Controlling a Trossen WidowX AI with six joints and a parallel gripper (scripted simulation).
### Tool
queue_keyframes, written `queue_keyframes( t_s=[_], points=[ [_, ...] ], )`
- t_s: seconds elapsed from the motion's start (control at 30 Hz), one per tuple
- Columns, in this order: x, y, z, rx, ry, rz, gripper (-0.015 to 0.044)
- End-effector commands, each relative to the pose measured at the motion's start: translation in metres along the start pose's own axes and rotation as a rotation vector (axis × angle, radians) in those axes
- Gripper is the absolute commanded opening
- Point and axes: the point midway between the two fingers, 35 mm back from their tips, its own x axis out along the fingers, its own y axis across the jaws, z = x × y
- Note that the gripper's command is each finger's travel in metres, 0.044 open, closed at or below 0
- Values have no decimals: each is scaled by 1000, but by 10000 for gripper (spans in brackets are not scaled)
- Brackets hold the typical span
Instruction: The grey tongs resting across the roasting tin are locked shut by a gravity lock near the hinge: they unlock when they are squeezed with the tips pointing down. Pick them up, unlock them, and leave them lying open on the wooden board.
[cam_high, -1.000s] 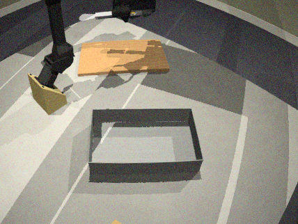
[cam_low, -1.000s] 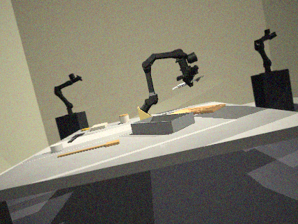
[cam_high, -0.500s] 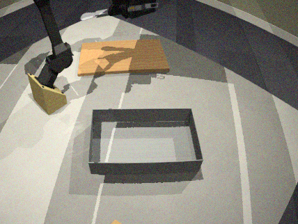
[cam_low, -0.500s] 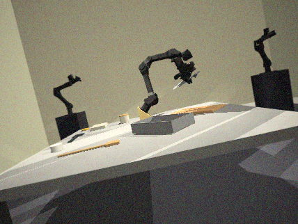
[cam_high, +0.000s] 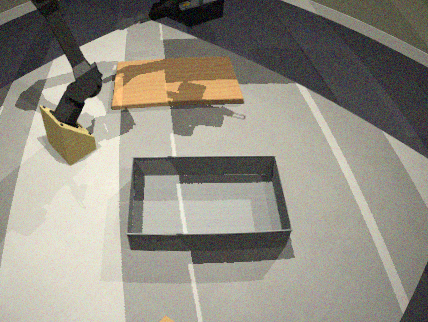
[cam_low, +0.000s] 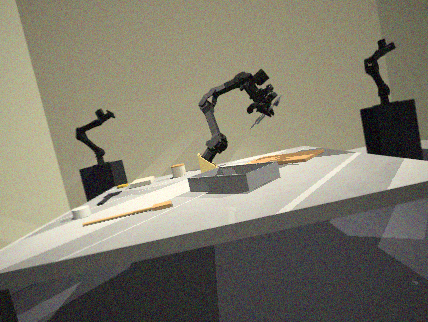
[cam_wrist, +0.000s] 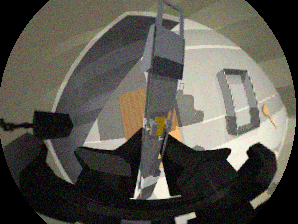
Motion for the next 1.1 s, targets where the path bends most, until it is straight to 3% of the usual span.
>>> queue_keyframes(
  t_s=[0.0,1.07],
  points=[
    [-5,2,-2,-9,-43,19,-150],
    [-11,17,-24,-151,-345,36,-150]
  ],
)
